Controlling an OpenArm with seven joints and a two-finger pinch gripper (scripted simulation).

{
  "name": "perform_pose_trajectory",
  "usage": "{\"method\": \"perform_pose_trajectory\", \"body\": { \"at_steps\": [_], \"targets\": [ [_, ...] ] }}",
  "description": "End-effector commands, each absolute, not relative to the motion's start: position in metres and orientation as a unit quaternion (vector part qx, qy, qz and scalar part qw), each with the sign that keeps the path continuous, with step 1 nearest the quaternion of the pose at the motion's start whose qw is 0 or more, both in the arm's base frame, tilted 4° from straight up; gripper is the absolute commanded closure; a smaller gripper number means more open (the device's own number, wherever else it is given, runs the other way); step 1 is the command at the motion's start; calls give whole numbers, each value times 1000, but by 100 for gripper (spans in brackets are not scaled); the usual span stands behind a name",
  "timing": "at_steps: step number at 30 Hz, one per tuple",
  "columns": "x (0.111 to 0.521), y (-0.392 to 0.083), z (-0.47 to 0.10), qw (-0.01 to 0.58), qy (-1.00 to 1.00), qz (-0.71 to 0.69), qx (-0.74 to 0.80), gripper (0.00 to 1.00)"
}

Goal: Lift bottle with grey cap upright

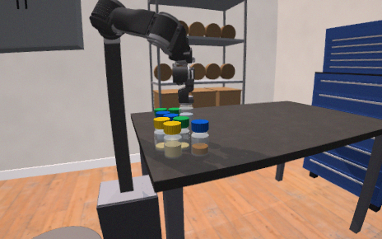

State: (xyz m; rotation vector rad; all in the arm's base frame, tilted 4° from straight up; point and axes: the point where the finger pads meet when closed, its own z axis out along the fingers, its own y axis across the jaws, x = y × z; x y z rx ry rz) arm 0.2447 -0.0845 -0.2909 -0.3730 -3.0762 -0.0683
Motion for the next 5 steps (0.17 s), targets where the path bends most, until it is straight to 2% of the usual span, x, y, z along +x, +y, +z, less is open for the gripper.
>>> {"method": "perform_pose_trajectory", "body": {
  "at_steps": [1, 5],
  "targets": [
    [246, -84, -290, 19, -992, -23, -120, 100],
    [246, -84, -290, 19, -992, -23, -120, 100]
  ]
}}
